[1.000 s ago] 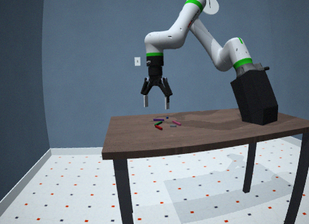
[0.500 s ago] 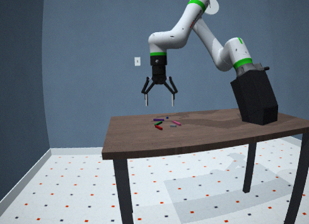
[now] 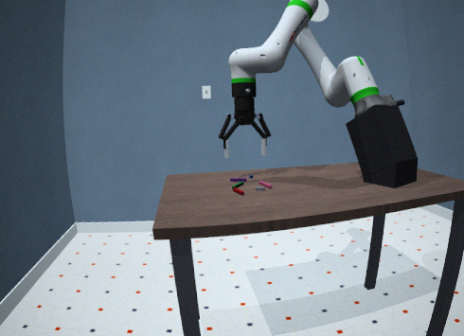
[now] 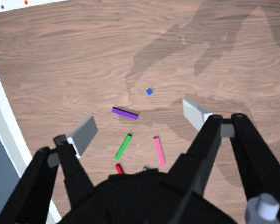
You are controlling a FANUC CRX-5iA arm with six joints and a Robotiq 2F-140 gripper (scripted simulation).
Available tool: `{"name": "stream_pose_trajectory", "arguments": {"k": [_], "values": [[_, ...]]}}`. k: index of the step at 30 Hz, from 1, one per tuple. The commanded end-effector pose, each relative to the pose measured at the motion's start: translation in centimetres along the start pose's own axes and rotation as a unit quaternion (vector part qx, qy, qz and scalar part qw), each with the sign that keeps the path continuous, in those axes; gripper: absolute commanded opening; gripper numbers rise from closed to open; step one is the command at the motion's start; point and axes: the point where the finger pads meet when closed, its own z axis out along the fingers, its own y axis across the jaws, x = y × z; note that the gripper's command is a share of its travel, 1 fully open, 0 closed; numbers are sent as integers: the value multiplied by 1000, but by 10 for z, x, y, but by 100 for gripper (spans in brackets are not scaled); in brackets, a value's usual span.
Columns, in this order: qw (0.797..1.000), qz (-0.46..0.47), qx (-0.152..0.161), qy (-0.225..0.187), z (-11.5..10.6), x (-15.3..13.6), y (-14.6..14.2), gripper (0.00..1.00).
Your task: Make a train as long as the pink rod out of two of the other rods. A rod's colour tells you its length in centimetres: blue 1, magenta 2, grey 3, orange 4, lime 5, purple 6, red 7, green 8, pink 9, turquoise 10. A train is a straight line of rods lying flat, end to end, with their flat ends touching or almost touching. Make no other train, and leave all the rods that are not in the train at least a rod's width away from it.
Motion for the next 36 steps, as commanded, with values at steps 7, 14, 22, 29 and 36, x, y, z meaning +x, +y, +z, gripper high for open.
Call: {"name": "stream_pose_trajectory", "arguments": {"k": [7, 14, 22, 29, 36], "values": [[984, -177, -2, -10, -3, 16, 23, 100], [980, -200, -2, -10, -3, 18, 26, 100], [980, -200, -2, -10, -3, 18, 26, 15], [980, -200, -2, -10, -3, 18, 26, 15], [980, -200, -2, -10, -3, 18, 26, 15]]}}
